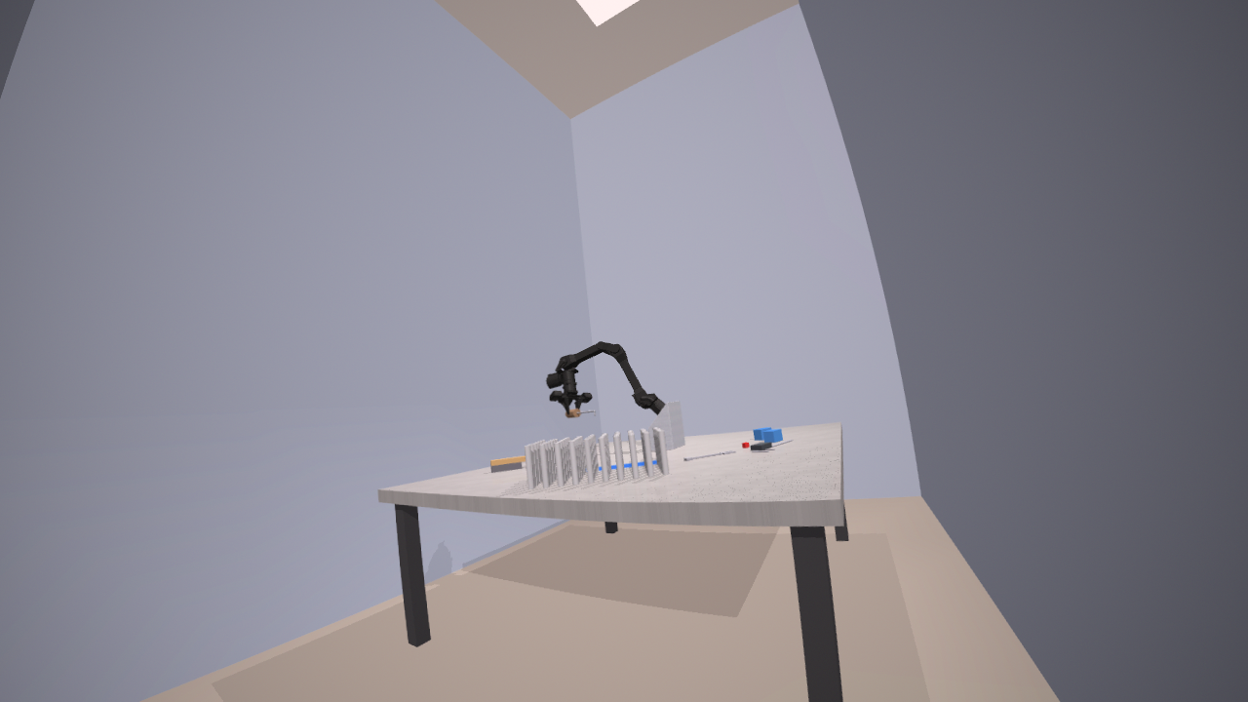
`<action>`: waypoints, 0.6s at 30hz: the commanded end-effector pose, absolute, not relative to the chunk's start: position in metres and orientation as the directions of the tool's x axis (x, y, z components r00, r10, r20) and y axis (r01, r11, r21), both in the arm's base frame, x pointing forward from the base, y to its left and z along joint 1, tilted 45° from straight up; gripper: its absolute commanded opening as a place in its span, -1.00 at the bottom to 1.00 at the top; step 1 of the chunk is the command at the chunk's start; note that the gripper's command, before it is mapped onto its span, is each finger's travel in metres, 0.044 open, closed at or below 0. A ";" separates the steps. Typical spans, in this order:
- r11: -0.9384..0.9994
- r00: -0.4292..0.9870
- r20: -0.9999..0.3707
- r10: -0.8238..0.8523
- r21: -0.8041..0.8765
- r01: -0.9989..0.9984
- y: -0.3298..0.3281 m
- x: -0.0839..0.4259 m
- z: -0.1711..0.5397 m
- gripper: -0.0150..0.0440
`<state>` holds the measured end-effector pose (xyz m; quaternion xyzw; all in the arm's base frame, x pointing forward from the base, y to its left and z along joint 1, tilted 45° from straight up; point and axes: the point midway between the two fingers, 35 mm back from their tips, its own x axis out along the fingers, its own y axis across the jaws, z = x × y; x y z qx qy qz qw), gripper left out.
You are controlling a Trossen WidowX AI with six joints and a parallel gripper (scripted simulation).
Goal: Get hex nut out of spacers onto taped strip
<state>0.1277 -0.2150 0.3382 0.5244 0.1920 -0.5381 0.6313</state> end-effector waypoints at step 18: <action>-0.120 0.353 -0.807 -0.473 0.456 0.882 -0.233 0.133 0.326 -0.49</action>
